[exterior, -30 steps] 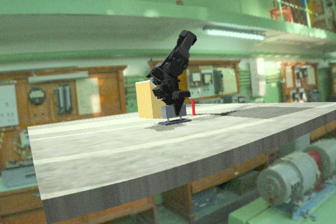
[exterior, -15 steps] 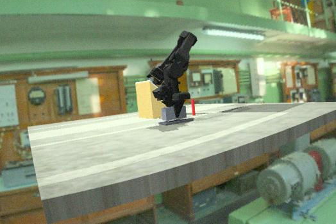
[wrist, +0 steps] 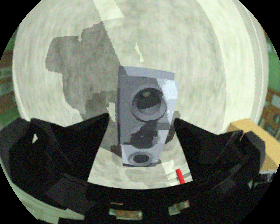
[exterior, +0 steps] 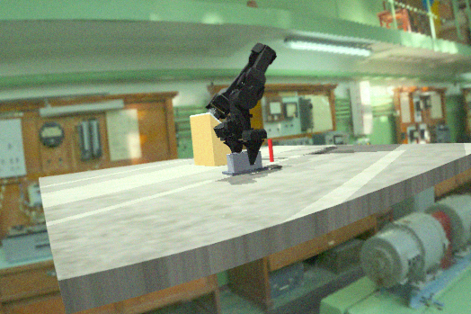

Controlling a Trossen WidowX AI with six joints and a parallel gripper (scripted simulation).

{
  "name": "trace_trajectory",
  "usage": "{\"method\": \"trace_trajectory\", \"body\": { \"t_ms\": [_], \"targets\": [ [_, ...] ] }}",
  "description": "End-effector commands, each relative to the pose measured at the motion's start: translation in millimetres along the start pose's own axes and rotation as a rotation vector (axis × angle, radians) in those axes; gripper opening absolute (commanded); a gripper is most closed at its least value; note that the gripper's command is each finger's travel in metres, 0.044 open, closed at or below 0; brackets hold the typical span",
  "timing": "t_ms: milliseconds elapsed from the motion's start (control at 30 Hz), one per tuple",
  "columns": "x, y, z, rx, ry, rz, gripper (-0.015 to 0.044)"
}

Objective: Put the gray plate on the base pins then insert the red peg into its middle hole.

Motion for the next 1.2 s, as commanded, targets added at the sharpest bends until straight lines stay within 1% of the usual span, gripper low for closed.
{"method": "trace_trajectory", "body": {
  "t_ms": [0,67,100,267,333,367,567,633,767,933,1167],
  "targets": [
    [-1,0,0,-0.003,-0.002,-0.001,0.044],
    [-4,0,1,-0.003,-0.002,-0.001,0.044],
    [-11,0,2,-0.002,-0.002,-0.002,0.044],
    [-93,-2,4,0.003,-0.002,-0.005,0.044],
    [-114,-2,1,0.004,-0.001,-0.003,0.044],
    [-118,-1,1,0.005,-0.001,-0.002,0.044],
    [-119,-4,0,0.005,-0.001,-0.002,0.044],
    [-120,5,-2,-0.015,-0.001,-0.004,0.044],
    [-124,58,-19,-0.134,0.0,-0.009,0.044],
    [-125,118,-53,-0.293,0.001,-0.008,0.044],
    [-117,176,-116,-0.51,0.004,0.008,0.044]
  ]
}}
Point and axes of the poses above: the point midway between the two fingers, 35 mm back from their tips, its own x axis out along the fingers, its own z axis across the jaws, y = z × x, the point moved 9 cm from there along -x, back along the fingers
